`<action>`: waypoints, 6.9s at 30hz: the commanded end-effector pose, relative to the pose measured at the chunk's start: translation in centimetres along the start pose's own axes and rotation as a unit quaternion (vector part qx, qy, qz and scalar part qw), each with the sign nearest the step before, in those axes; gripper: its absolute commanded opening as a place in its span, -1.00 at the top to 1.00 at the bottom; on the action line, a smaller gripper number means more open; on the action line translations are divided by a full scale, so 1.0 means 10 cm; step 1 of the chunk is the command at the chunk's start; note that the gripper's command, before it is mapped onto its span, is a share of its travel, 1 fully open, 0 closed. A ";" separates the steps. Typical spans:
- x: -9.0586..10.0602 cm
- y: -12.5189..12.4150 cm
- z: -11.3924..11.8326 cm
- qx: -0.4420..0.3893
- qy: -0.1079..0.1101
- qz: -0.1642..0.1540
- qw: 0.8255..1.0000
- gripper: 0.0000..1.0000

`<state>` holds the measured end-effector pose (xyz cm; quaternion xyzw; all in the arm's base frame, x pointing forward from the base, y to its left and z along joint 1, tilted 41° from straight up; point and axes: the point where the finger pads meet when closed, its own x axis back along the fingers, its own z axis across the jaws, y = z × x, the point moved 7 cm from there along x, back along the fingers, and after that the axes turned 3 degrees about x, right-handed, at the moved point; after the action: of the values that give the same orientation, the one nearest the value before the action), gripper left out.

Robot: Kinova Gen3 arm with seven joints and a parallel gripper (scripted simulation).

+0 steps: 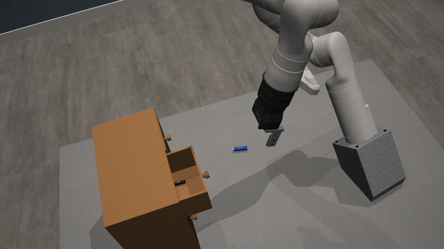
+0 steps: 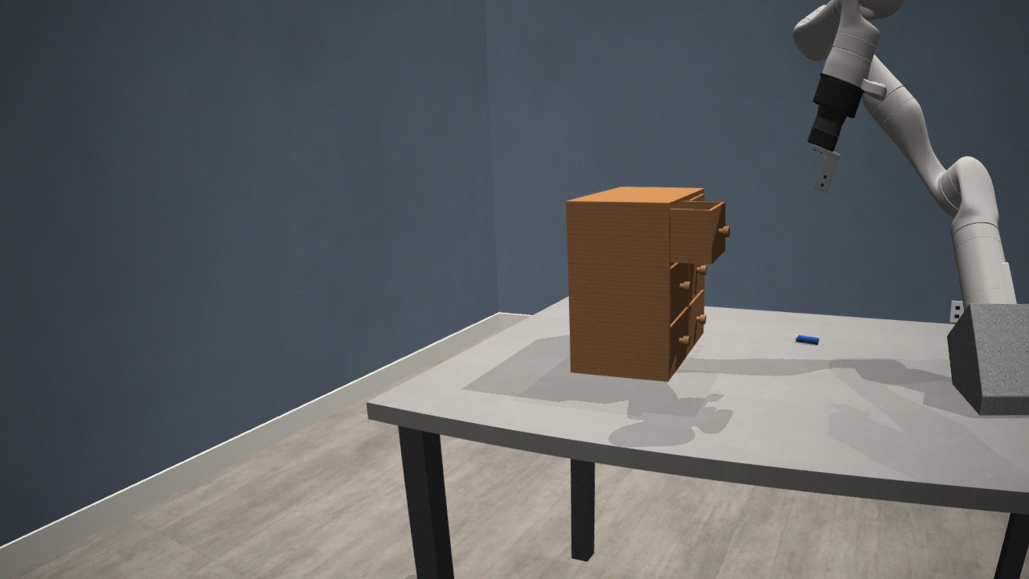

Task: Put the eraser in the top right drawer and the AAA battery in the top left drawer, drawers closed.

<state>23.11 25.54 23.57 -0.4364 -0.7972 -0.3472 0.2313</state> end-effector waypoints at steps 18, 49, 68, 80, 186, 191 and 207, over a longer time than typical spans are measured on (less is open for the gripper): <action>-0.31 -0.17 0.00 0.009 -0.008 -0.152 0.988 -1.00; -0.75 -0.30 0.01 0.008 -0.015 -0.319 0.948 -1.00; -0.94 -0.33 0.01 0.008 -0.018 -0.380 0.925 -1.00; -1.00 -0.35 0.01 0.008 -0.018 -0.401 0.916 -1.00; -1.47 0.18 -0.01 0.008 -0.019 -0.417 0.908 1.00; -1.47 0.18 -0.01 0.008 -0.019 -0.417 0.908 1.00; -1.46 0.19 -0.01 0.008 -0.019 -0.417 0.908 1.00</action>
<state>32.24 18.29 14.40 -0.0689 -0.9138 -0.3967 0.0540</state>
